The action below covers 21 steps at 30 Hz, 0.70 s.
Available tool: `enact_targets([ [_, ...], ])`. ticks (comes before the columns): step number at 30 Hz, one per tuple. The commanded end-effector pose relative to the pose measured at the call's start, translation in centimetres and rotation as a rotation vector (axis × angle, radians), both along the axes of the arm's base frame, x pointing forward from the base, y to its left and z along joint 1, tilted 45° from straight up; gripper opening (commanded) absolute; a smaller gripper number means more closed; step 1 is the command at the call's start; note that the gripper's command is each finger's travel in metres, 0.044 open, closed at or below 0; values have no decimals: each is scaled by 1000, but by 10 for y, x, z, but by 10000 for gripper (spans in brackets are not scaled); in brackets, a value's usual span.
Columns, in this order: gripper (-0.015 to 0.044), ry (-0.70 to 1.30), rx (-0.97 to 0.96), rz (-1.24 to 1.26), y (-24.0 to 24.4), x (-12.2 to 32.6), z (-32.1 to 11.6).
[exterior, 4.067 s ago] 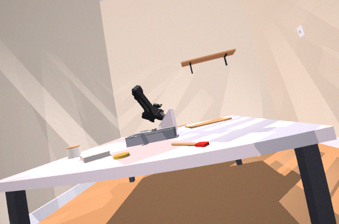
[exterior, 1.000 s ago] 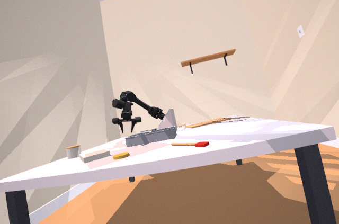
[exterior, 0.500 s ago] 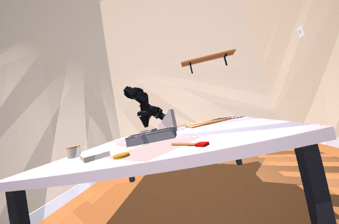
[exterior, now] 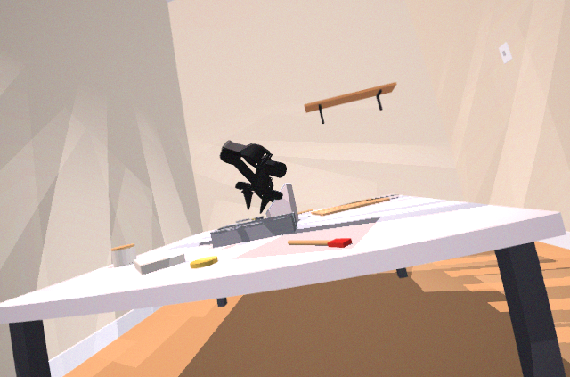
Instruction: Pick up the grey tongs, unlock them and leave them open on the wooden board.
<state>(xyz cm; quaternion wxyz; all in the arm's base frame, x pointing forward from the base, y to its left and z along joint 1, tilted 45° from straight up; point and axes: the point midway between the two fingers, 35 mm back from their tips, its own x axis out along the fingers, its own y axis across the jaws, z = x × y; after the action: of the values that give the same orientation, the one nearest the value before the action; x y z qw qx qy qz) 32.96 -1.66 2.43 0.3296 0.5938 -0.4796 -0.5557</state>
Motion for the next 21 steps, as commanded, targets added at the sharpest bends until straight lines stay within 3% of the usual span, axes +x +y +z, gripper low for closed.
enact_targets([
  [1, 260, 148, -36, 62, 4, 1, 0],
  [21, 260, 148, -42, 55, -2, -5, 1],
])
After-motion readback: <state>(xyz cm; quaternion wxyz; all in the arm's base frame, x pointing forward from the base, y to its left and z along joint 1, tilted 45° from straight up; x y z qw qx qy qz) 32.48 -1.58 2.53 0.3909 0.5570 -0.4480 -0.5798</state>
